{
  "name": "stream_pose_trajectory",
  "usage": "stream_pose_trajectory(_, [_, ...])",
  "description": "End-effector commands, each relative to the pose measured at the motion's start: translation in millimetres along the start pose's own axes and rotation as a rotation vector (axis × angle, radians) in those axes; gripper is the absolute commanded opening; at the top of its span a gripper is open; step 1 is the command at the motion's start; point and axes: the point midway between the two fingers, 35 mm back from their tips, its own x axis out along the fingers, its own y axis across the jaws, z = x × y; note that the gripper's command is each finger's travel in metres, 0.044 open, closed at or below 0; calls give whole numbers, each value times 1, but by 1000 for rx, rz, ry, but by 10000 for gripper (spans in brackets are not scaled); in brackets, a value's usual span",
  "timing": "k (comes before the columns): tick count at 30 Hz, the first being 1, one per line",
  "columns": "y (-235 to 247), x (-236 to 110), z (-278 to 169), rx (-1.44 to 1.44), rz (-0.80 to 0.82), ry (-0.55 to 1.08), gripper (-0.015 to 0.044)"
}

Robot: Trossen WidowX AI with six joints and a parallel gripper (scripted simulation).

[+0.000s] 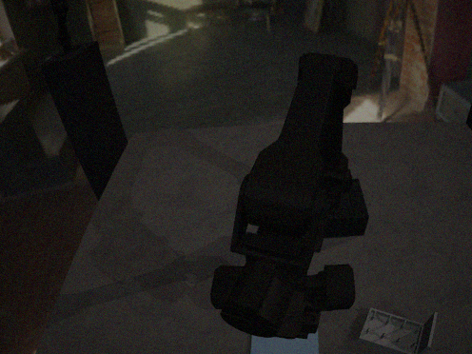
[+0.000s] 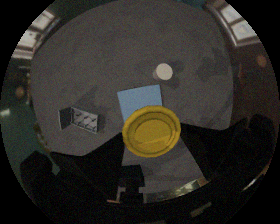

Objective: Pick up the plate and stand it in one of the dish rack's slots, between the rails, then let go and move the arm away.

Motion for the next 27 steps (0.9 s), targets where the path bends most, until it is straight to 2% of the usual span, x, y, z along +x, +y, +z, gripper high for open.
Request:
stream_pose_trajectory(1, [0, -17, 0, 1, -3, -4, 0])
stream_pose_trajectory(6, [9, -20, -1, 24, -2, -4, 0])
stream_pose_trajectory(17, [132, -18, -46, 395, 9, 1, 0])
stream_pose_trajectory(27, [139, -15, -48, 416, 23, -3, 0])
